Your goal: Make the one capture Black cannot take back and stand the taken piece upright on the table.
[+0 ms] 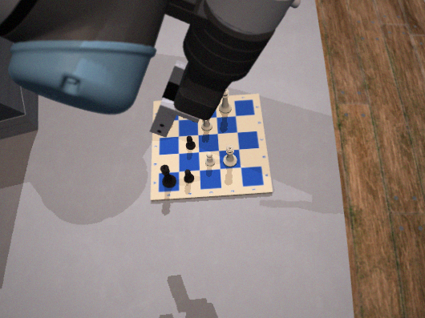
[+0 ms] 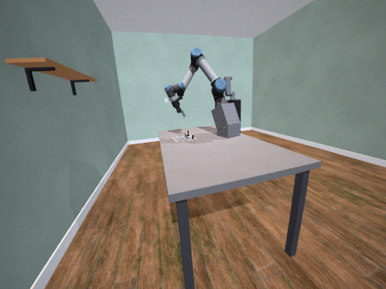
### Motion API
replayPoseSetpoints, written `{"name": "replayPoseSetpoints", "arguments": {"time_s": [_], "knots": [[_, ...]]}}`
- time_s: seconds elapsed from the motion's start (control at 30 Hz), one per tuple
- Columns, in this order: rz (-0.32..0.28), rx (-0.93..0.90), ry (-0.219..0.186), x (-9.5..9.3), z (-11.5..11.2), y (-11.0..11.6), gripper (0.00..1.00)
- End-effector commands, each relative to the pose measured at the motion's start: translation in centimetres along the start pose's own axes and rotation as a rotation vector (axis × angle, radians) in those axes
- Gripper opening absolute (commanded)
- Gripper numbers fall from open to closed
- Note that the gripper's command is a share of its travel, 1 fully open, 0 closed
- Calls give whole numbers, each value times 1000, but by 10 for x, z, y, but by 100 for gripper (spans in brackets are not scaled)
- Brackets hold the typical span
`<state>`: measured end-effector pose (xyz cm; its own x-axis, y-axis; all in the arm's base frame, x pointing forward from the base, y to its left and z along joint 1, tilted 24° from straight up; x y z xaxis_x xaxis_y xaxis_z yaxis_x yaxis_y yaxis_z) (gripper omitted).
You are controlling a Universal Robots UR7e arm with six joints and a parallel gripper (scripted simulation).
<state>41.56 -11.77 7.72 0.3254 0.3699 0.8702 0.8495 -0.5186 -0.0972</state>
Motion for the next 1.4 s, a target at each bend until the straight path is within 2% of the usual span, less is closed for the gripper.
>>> {"name": "replayPoseSetpoints", "arguments": {"time_s": [0.0, 0.6, 0.77, 0.9, 1.03, 1.1, 1.37], "knots": [[-1, 0, 0, 0, 0, 0, 100], [-1, -1, 1, 0, 0, 0, 100], [18, -31, 23, -4, -3, 5, 100], [61, -104, 75, -15, -9, 17, 100], [127, -220, 162, -33, -19, 34, 100], [127, -220, 162, -33, -19, 34, 100], [313, -534, 397, -90, -48, 81, 100]]}}
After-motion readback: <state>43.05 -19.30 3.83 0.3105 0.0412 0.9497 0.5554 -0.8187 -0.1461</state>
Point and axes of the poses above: the point where the finger pads meet when closed, its own x axis back along the fingers, its own z axis across the jaws, y = z × x, the point moved 6 cm from there along x, back along the fingers, and after that the axes turned 8 degrees about -x, right-handed, at the moved point
